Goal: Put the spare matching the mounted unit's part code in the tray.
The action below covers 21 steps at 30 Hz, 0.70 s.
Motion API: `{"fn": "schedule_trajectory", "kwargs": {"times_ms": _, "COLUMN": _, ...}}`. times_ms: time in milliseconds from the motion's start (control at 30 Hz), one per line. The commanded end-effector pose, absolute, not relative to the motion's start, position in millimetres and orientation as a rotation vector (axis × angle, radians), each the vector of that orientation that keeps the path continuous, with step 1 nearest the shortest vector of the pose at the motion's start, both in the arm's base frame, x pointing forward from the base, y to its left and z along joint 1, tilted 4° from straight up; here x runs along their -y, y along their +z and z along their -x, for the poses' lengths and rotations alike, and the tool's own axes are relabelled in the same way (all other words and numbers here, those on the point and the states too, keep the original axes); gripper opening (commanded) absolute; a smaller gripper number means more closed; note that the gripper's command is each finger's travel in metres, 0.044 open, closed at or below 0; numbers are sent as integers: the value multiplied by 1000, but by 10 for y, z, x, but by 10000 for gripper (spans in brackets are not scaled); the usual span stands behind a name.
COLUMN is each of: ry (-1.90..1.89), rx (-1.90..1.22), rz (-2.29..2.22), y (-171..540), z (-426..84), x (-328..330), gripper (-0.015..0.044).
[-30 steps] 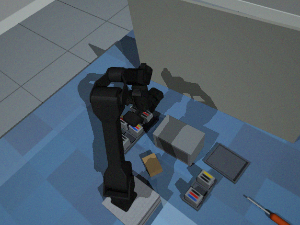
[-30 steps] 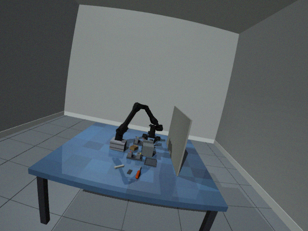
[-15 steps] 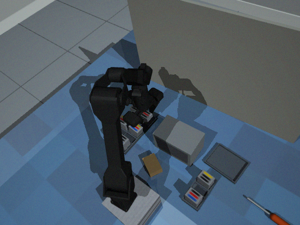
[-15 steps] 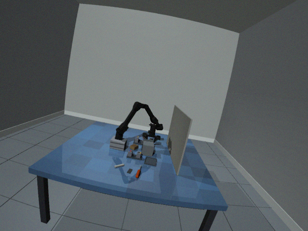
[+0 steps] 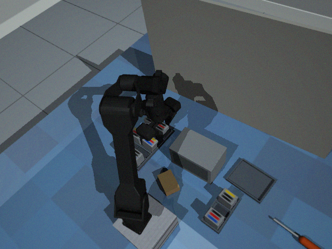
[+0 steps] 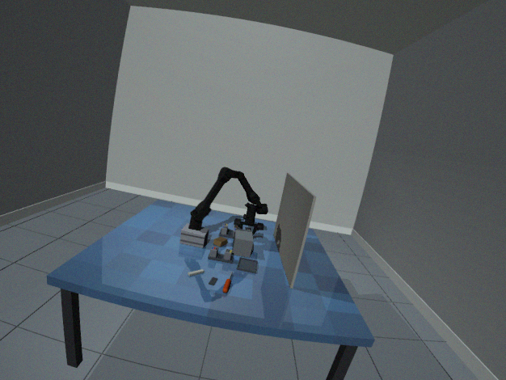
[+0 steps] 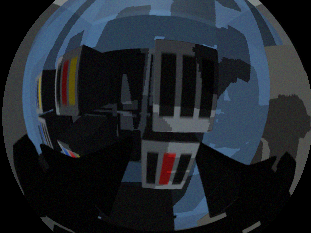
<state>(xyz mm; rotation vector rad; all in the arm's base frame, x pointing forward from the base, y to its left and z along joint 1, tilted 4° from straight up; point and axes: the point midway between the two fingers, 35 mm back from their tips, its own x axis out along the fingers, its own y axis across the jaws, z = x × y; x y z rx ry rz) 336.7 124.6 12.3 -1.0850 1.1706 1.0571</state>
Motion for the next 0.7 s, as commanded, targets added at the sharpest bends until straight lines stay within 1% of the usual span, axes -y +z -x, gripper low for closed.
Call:
{"fn": "schedule_trajectory", "kwargs": {"times_ms": 0, "ry": 1052, "rx": -1178, "rz": 1087, "y": 109, "z": -3359, "x": -1235, "gripper": 300}}
{"fn": "schedule_trajectory", "kwargs": {"times_ms": 533, "ry": 1052, "rx": -1178, "rz": 1087, "y": 109, "z": -3359, "x": -1235, "gripper": 300}}
{"fn": "schedule_trajectory", "kwargs": {"times_ms": 667, "ry": 1057, "rx": -1171, "rz": 1085, "y": 123, "z": -3367, "x": -1246, "gripper": 195}}
